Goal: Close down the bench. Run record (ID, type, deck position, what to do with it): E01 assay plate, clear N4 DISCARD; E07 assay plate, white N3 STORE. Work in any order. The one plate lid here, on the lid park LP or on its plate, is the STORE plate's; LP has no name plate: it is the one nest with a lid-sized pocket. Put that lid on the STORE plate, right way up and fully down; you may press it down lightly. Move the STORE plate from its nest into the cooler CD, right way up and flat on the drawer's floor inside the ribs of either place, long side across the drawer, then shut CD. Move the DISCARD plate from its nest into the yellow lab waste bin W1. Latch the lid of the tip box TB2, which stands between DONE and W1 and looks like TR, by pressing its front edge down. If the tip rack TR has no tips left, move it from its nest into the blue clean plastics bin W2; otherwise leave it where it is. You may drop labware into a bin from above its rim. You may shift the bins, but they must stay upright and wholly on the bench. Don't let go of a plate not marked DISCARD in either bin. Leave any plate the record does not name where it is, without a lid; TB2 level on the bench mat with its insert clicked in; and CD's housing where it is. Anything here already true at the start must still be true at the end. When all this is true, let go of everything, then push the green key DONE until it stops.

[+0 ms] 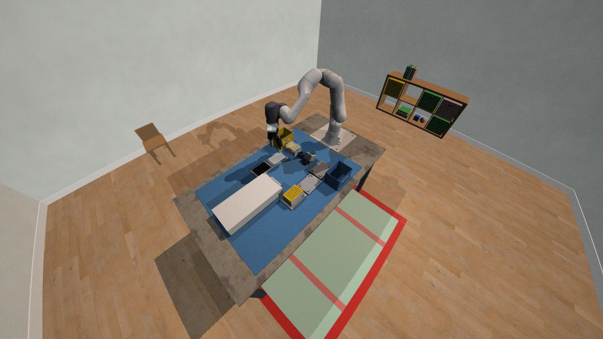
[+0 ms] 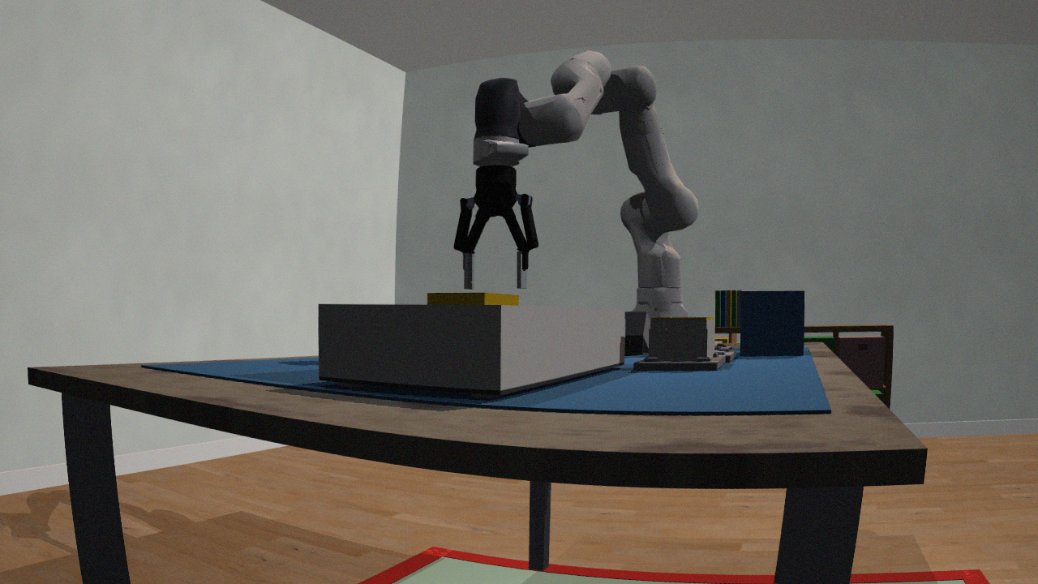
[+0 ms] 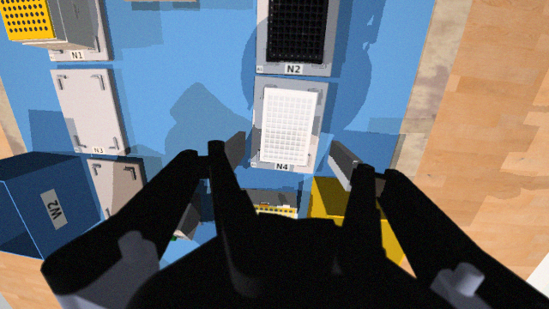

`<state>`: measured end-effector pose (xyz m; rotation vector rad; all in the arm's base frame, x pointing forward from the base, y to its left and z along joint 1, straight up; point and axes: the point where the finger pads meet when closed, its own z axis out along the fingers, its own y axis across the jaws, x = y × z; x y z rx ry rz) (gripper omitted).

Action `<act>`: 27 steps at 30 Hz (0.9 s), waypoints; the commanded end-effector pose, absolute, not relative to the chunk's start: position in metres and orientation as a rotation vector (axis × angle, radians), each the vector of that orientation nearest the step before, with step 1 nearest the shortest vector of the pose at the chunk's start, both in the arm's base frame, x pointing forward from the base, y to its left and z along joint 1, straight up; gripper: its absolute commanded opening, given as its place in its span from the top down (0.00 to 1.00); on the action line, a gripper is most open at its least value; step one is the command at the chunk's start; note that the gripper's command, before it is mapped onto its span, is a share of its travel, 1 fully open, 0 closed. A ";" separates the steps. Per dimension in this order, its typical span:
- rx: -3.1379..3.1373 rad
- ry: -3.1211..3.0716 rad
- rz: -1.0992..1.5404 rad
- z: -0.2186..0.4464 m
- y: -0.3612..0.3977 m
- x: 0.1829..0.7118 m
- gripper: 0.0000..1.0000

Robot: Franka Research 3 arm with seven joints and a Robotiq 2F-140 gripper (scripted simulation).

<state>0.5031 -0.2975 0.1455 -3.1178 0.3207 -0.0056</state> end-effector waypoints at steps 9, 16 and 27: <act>-3.120 0.330 -0.012 0.131 -0.298 0.505 0.34; -3.120 0.330 -0.012 0.122 -0.298 0.505 0.34; -3.120 0.330 -0.012 0.110 -0.298 0.505 0.34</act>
